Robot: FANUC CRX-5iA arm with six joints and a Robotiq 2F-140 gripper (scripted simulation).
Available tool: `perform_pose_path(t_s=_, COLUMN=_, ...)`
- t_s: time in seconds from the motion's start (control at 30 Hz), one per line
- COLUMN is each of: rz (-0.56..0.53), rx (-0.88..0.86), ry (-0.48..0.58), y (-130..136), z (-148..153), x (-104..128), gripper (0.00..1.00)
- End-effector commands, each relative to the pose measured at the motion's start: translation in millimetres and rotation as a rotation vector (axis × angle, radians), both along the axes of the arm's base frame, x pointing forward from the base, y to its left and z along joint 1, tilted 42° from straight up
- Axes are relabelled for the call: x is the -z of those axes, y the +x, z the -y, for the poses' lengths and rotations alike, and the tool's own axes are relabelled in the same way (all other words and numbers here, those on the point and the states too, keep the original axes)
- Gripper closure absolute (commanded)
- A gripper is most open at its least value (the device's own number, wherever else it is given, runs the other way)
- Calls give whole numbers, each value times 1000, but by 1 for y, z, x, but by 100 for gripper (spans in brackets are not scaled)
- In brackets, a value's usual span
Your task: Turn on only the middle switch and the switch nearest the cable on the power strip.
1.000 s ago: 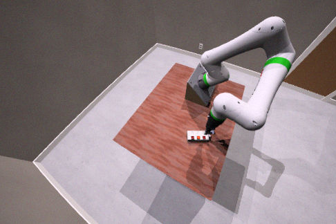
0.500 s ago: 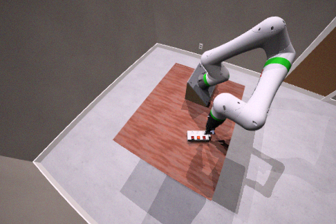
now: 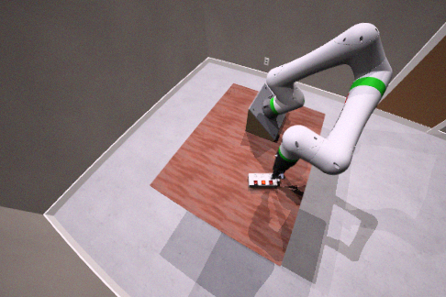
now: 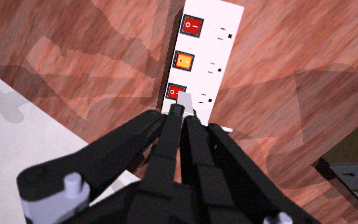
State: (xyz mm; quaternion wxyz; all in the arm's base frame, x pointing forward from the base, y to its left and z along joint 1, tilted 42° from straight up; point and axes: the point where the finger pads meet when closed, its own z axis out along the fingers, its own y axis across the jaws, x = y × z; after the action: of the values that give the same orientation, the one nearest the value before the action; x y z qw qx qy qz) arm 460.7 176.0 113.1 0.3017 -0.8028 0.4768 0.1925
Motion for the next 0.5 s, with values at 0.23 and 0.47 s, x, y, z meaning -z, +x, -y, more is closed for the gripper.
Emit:
perform_pose_path(t_s=0.23, rz=0, rx=0, ry=0, y=0, z=-9, x=9, gripper=100)
perform_pose_path(t_s=0.47, rz=0, rx=0, ry=0, y=0, z=-14, x=14, gripper=100)
